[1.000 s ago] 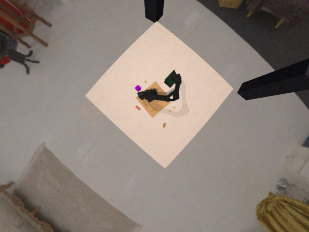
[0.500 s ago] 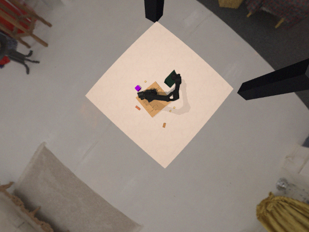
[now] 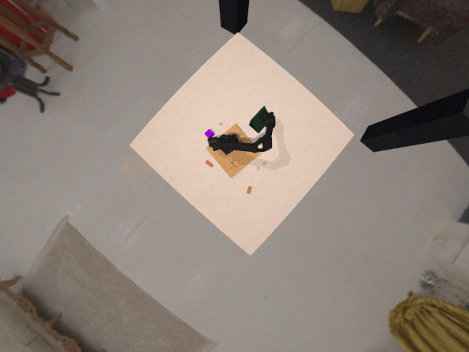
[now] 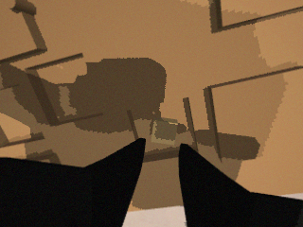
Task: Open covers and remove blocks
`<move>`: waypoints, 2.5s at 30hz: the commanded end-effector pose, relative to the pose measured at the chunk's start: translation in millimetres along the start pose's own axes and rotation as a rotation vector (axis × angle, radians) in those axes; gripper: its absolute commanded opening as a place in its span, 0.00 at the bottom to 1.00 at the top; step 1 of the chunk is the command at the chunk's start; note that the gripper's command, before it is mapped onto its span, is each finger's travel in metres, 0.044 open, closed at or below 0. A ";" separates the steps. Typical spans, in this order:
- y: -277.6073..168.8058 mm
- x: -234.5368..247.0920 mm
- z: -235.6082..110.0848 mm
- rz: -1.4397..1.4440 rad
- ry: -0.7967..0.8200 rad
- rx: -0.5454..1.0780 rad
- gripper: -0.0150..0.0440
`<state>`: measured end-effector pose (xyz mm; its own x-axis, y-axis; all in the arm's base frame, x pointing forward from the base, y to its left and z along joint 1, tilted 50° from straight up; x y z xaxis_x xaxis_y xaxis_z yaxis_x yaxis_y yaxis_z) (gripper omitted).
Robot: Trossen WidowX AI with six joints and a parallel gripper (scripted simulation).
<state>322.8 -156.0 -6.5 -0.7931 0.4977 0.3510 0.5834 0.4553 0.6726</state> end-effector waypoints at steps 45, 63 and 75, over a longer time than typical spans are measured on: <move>0.3 -0.4 -1.1 0.010 -0.005 0.004 0.50; 0.2 -0.8 11.0 0.010 -0.005 0.003 0.50; -0.2 -0.7 21.2 0.010 -0.004 0.003 0.50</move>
<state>327.1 -143.8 -18.6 -0.7890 0.5053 0.3495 0.5885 0.4580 0.6663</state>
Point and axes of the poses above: the point midway between the two fingers, 35 mm back from their tips, its own z axis out along the fingers, its own x axis across the jaws, y = z × x, the point moved 5 cm from there along -z, back along the fingers, and after that the axes turned 2 degrees about z, right-handed, at the moved point
